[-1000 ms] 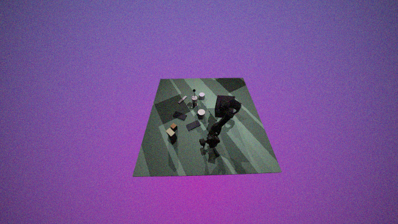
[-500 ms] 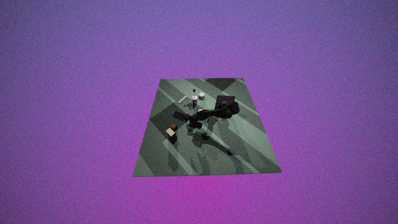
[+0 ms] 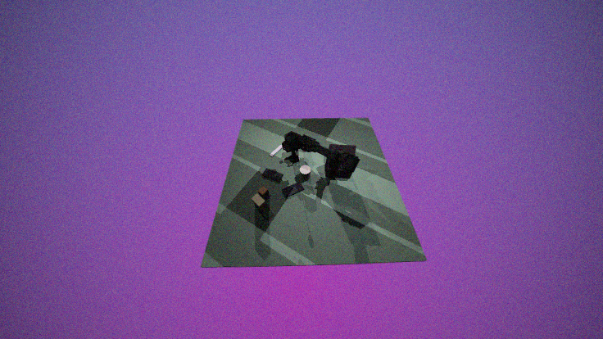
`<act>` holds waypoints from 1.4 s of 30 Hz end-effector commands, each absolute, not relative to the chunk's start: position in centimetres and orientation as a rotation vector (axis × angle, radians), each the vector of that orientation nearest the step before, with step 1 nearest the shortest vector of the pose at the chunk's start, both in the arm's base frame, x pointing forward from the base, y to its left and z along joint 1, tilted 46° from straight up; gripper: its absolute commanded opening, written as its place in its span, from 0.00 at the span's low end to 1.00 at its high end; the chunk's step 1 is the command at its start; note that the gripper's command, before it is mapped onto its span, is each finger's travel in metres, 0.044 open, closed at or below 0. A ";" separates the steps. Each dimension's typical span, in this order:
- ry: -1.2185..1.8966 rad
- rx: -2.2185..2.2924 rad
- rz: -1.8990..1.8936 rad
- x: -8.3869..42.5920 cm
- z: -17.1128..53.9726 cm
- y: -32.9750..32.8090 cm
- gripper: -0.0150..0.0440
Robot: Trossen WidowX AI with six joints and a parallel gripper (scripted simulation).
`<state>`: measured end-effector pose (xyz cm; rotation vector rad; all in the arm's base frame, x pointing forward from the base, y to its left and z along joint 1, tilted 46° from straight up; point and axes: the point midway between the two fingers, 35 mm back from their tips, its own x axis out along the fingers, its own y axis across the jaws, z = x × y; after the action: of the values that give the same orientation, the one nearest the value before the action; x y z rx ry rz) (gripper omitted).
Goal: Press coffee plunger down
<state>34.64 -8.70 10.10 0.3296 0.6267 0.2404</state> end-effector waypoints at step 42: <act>0.511 0.898 -0.206 26.2 1.2 -17.9 1.00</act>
<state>25.72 -17.83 1.52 0.8938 0.5108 -0.2018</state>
